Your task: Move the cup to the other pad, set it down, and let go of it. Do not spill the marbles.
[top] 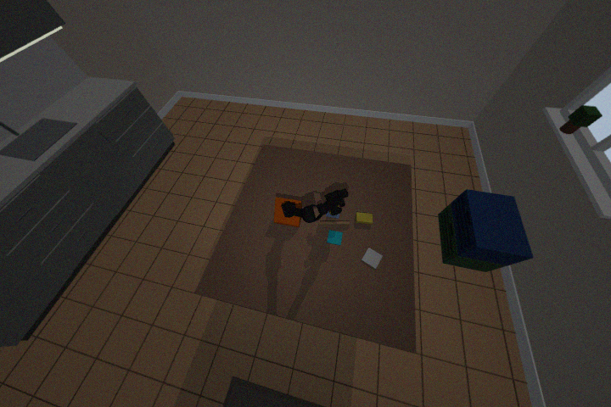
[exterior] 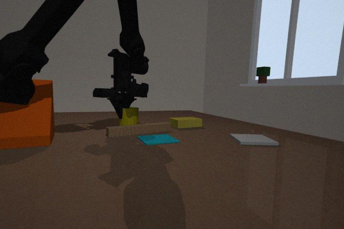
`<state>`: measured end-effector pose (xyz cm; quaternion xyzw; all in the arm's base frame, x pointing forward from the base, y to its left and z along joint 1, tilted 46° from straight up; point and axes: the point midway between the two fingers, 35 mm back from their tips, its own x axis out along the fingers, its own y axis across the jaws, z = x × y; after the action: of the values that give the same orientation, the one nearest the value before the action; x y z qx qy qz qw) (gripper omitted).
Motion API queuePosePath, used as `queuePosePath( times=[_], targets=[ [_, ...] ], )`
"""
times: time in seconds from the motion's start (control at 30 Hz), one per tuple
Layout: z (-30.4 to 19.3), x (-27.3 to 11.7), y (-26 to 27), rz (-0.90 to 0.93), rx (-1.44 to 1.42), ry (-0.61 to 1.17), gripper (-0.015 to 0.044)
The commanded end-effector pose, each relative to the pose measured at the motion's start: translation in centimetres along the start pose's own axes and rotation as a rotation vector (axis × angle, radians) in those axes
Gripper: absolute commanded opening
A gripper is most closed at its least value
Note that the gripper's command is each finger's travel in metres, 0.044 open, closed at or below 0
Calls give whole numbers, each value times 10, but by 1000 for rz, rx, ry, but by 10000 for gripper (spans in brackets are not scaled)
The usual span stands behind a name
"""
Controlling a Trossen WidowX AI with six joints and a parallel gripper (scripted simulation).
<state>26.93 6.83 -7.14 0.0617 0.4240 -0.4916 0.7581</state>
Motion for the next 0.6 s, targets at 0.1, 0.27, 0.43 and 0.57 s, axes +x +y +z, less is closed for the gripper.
queuePosePath(
  times=[0.1, 0.27, 0.43, 0.57],
  targets=[
    [0, -23, 2, 9, 3, 2, 0],
    [-2, -42, -1, 7, 0, 1, 0],
    [-4, -52, -5, 5, -2, 0, 0],
    [-5, -52, -7, 5, -2, 0, 0]
  ],
)
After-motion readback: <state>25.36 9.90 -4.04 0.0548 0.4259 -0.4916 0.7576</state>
